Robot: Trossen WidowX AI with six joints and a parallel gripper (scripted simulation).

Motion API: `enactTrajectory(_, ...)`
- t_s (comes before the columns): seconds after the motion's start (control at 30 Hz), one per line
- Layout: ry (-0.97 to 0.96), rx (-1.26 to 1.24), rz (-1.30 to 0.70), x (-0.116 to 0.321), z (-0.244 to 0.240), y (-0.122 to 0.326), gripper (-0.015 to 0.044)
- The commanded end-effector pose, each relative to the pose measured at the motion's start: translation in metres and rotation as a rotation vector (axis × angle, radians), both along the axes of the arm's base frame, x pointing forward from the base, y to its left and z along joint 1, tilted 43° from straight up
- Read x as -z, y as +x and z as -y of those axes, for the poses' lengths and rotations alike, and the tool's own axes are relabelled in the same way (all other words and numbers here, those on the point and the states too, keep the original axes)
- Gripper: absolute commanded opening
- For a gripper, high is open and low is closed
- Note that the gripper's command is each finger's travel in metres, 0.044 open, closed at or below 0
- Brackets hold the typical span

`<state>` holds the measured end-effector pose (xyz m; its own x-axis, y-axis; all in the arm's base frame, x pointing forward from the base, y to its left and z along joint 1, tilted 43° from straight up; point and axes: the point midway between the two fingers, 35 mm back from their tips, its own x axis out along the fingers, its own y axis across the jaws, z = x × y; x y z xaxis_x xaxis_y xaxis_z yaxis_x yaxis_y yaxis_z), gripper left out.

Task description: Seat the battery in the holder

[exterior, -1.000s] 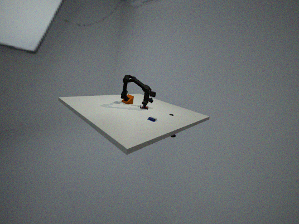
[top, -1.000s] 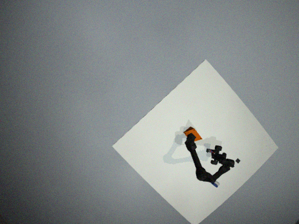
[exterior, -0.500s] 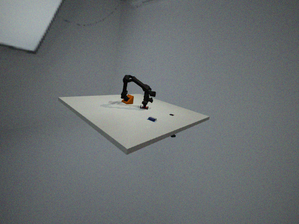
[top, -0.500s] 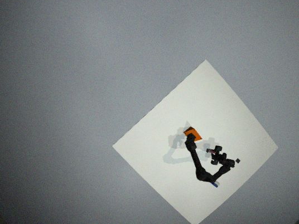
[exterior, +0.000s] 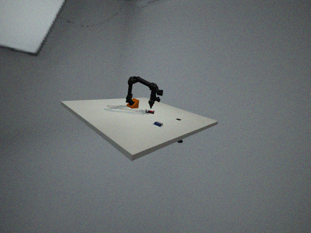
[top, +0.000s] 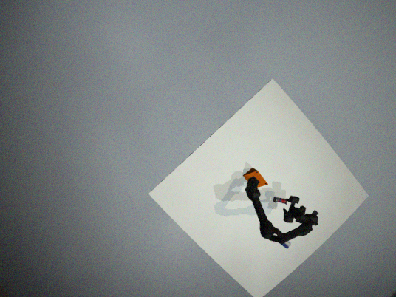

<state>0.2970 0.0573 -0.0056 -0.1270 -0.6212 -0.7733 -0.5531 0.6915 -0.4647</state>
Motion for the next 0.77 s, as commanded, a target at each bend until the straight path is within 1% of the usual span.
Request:
enactTrajectory(0.0,0.007,0.007,0.005,-0.0190,-0.0170,0.0015,0.0440)
enactTrajectory(0.73,0.007,0.007,0.005,-0.0208,-0.0186,0.0021,0.0440)
